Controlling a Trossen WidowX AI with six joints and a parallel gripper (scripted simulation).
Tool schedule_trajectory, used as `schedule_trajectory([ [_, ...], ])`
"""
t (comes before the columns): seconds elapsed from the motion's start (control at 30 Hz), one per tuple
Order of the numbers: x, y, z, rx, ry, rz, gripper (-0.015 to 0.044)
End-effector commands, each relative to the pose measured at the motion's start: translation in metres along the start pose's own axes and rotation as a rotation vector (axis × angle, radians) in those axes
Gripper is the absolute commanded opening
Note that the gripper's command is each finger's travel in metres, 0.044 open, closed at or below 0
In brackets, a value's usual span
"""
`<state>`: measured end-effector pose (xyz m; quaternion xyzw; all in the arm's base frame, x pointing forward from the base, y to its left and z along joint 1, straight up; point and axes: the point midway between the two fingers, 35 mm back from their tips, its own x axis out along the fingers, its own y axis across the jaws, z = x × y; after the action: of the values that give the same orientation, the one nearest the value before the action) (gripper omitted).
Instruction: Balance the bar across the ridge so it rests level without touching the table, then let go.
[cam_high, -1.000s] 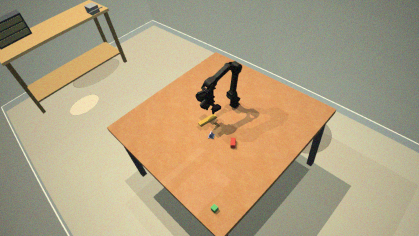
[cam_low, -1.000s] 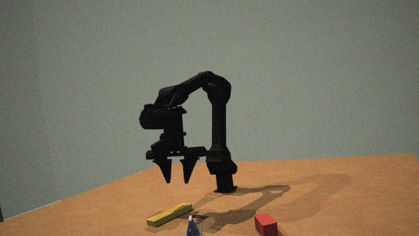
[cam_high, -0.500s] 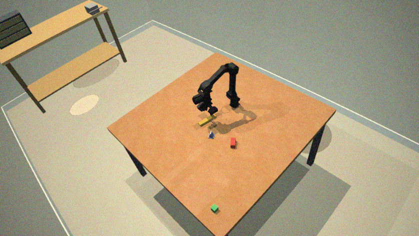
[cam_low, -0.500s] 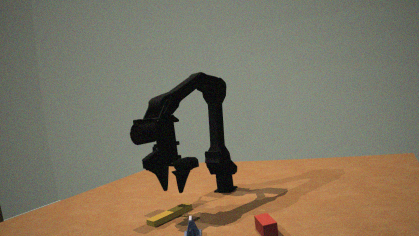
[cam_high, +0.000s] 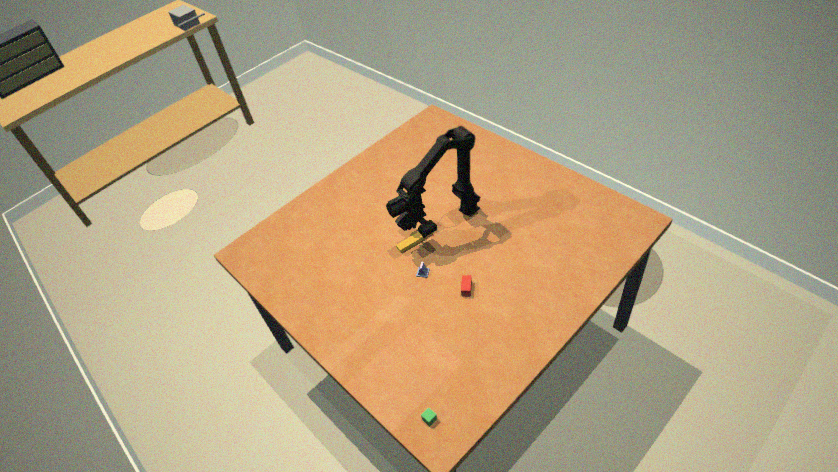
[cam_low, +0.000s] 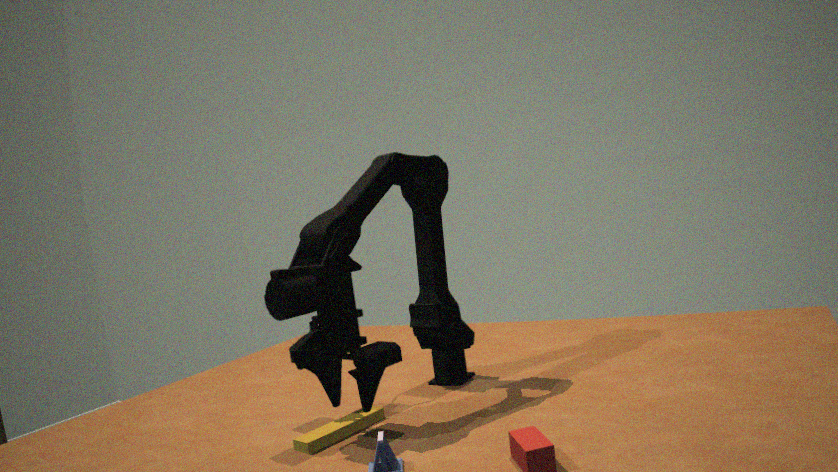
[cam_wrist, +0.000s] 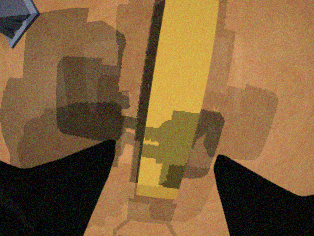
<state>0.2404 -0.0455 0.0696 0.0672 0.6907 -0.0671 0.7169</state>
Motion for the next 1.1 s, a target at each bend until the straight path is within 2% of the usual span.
schedule_trajectory([
  [0.0,0.008,-0.001,-0.003,0.004,0.011,-0.004,0.0315],
  [0.33,0.023,-0.001,-0.003,0.004,0.011,-0.004,0.0315],
  [0.8,0.023,-0.001,-0.003,0.004,0.011,-0.004,0.0315],
  [1.0,0.022,0.0,-0.003,0.001,0.009,0.0,0.0157],
  [1.07,0.022,0.0,-0.003,0.001,0.009,0.0,0.0144],
])
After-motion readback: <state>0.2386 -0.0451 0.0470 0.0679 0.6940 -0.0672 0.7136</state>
